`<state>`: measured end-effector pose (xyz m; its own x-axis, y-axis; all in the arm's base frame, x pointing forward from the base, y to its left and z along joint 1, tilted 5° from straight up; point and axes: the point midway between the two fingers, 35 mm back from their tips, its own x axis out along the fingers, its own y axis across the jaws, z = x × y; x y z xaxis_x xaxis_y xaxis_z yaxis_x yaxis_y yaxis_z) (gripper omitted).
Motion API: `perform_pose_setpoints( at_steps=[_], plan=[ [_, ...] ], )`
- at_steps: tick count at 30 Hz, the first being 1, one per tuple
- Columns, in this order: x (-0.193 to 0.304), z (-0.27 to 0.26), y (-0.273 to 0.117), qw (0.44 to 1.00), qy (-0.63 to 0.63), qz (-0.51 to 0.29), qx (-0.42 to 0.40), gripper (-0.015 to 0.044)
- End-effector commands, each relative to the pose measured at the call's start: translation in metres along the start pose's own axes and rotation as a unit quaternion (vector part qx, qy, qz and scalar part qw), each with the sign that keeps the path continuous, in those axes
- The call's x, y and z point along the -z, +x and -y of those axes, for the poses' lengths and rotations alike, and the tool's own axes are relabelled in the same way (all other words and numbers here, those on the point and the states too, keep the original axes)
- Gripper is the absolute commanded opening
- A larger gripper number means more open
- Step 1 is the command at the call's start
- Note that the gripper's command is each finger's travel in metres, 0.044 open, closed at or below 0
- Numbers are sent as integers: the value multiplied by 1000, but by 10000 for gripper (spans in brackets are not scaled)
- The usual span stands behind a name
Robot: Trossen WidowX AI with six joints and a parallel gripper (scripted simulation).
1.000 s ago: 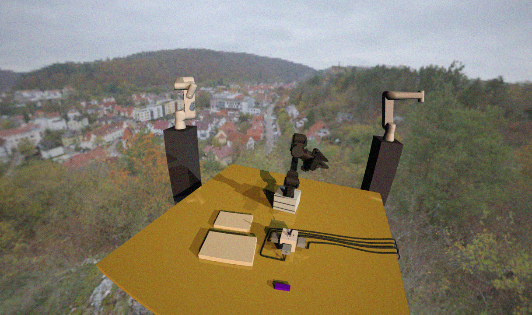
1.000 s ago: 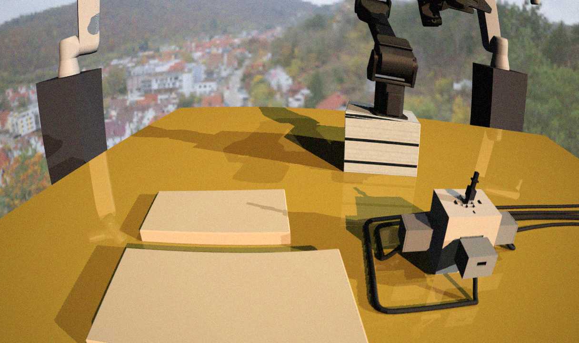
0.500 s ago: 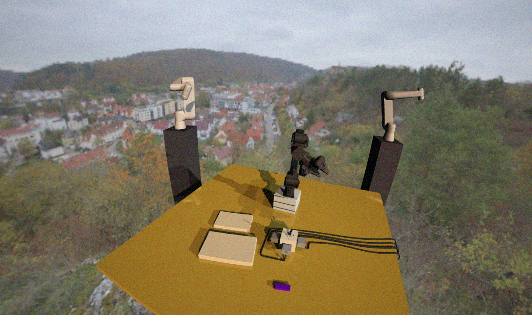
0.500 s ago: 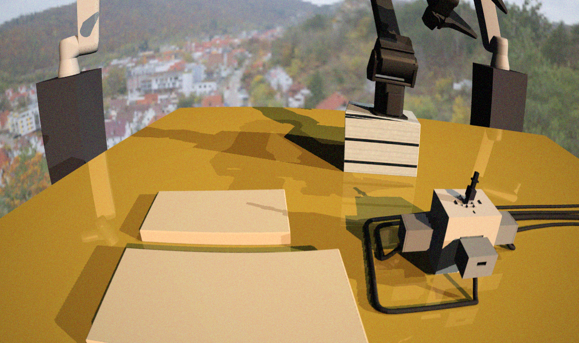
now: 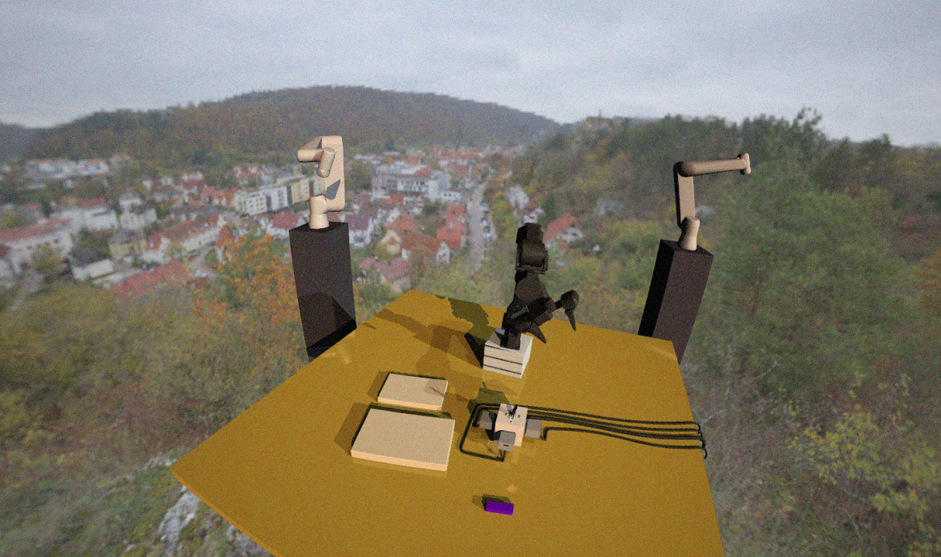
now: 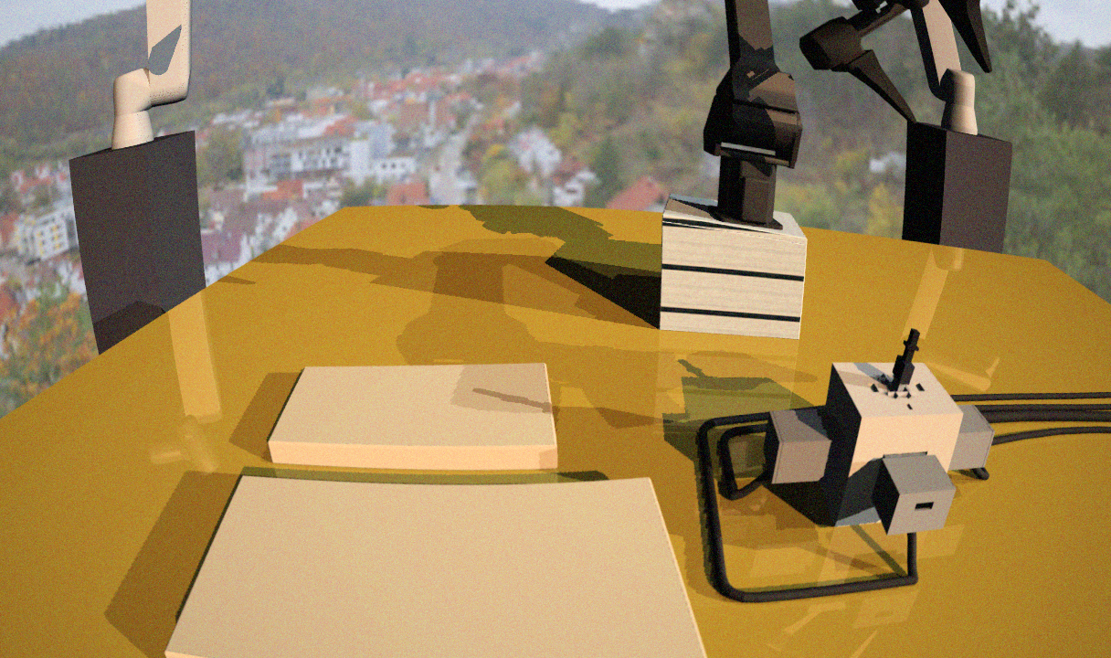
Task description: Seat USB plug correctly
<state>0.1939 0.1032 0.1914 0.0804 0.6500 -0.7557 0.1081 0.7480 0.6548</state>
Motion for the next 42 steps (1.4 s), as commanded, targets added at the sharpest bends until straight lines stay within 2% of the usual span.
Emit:
perform_pose_setpoints(
  at_steps=[1,10,19,42],
  plan=[
    [-61,37,18,951,-285,-32,114,440],
    [-104,76,36,836,-504,-111,184,440],
    [-139,114,60,657,-686,-229,214,440],
    [-143,118,62,652,-689,-231,214,440]
  ],
)
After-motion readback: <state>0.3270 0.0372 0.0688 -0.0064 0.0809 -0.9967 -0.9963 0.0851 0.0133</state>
